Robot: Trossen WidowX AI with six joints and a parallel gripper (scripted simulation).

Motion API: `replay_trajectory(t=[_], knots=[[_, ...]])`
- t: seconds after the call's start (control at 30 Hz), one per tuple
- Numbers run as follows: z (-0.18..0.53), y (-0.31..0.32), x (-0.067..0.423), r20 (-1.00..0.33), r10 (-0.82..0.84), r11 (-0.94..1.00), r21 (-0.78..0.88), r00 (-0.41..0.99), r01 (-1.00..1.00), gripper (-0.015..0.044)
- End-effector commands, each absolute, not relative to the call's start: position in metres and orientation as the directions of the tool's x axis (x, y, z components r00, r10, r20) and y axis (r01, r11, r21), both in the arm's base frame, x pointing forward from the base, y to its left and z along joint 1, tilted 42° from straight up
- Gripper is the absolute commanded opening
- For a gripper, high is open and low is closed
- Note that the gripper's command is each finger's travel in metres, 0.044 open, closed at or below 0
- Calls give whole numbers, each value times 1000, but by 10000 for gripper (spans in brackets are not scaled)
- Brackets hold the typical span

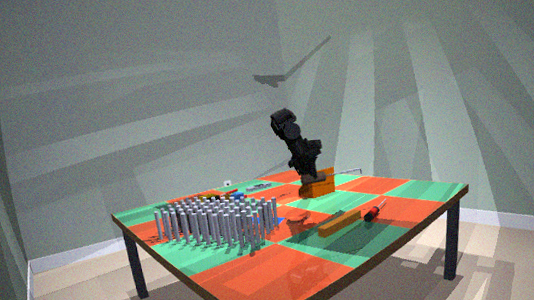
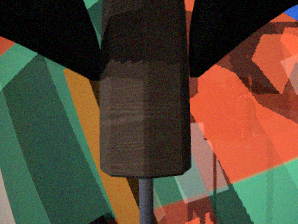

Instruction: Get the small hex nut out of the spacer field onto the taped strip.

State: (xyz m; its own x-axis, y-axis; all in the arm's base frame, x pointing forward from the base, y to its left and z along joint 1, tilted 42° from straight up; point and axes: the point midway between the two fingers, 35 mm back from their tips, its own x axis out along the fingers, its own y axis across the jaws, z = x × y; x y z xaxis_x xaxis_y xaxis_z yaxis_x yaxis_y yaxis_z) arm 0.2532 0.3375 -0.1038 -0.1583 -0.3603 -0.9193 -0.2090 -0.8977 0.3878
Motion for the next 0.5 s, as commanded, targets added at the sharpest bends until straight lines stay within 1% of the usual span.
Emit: replay_trajectory(t=[0.0, 0.47], knots=[[-106, 337, 254, -921, -356, -901, 383, -157, -205, 0], [-115, 331, 256, -921, -356, -901, 383, -157, -205, 0]])
